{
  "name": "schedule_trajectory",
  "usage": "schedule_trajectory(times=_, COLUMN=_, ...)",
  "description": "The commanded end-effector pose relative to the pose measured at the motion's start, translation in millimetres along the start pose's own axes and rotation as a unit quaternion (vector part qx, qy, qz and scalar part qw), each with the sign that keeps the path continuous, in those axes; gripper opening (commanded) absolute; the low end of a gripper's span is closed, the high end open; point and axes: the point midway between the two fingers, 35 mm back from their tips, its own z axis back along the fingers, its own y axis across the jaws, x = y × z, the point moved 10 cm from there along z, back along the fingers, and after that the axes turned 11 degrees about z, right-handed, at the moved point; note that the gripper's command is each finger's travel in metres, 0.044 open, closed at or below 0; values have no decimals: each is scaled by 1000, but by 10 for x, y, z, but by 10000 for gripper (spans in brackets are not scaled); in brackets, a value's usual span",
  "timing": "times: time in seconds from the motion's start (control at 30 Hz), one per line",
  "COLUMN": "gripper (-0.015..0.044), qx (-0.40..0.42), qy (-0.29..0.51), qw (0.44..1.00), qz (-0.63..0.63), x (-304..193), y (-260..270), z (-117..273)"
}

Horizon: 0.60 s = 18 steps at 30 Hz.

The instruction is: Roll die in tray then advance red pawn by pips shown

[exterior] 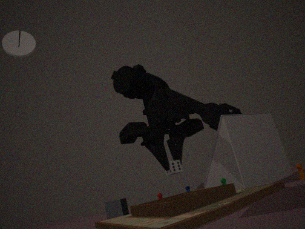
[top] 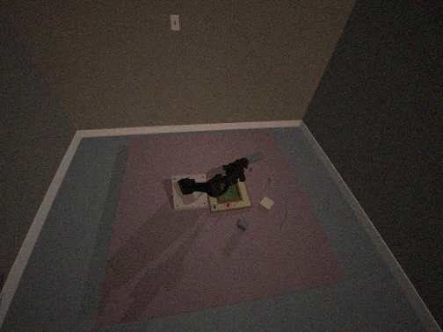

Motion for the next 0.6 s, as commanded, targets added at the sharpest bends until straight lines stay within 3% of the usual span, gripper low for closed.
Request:
schedule_trajectory(times=0.0, gripper=0, qx=12, qy=-44, qw=999, qz=5, x=-76, y=17, z=-58)
schedule_trajectory(times=0.57, gripper=0, qx=-23, qy=-311, qw=950, qz=8, x=-525, y=129, z=-329)
